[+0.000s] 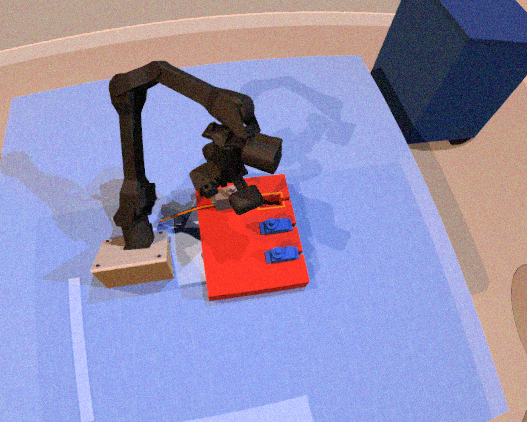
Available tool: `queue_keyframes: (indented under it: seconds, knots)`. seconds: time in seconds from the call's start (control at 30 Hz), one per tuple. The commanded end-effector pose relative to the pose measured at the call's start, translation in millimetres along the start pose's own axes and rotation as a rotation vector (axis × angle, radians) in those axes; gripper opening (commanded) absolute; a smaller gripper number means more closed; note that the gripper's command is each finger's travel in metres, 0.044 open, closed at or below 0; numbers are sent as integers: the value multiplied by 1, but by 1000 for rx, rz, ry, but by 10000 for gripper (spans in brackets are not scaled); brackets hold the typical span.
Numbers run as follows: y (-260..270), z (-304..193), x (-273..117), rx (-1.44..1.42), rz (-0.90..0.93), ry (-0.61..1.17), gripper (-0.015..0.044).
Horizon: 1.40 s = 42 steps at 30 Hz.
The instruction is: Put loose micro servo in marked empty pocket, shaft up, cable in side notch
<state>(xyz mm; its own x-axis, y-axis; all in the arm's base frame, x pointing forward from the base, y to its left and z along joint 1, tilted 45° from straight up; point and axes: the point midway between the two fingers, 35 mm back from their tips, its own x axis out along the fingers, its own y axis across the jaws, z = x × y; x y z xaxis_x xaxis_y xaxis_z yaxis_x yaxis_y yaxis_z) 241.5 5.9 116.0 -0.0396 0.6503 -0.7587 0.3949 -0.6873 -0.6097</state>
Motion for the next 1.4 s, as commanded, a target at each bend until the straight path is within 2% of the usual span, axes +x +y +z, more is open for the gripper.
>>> queue_keyframes:
  seconds: [0.0, 0.17, 1.1, 1.37]
  knots:
    - [-14, 11, 2, 132, -51, -32, 440]
    - [-25, 18, 2, 241, -89, -63, 440]
    - [-28, 20, 32, 241, -89, -62, 440]
    - [-28, 20, 32, 241, -89, -62, 230]
